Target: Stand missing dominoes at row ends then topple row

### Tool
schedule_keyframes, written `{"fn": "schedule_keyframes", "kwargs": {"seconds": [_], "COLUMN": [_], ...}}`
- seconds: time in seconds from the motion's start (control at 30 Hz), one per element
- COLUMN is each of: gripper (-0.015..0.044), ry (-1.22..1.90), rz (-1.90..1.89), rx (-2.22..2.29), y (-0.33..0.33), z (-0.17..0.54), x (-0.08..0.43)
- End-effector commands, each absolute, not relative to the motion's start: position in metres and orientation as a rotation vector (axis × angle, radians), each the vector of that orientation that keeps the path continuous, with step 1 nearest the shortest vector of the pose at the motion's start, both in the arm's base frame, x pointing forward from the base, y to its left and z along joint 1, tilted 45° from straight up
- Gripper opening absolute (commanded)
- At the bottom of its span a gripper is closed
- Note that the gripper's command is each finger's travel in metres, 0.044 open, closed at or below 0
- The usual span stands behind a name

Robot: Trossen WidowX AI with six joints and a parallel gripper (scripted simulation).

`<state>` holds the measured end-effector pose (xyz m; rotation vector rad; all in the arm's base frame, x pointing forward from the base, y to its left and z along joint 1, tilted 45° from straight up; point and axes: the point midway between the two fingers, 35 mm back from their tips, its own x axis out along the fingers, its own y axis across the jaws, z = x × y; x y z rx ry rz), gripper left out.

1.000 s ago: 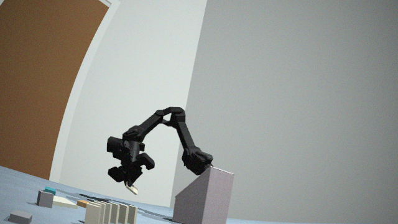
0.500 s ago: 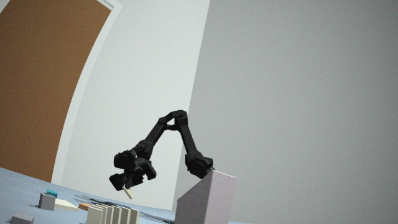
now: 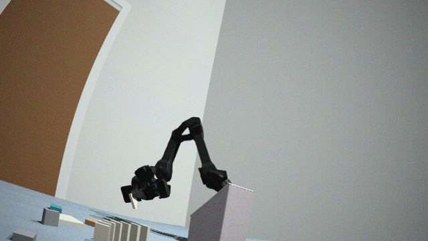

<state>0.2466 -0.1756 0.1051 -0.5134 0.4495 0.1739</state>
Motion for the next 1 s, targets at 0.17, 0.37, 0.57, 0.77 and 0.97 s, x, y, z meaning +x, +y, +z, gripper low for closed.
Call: {"fn": "schedule_keyframes", "kwargs": {"seconds": [0.17,0.37,0.57,0.77,0.97], "gripper": [0.0026,0.0026,0.0026,0.0026,0.0026], "ry": [0.246,0.105,0.049,0.049,0.049], "rz": [0.190,0.194,0.194,0.194,0.194], "rx": [-0.637,-0.746,-0.794,-0.794,-0.794], "y": [-0.172,-0.168,-0.165,-0.165,-0.165], "z": [0.120,0.131,0.136,0.136,0.136], "x": [0.230,0.214,0.207,0.207,0.207]}}
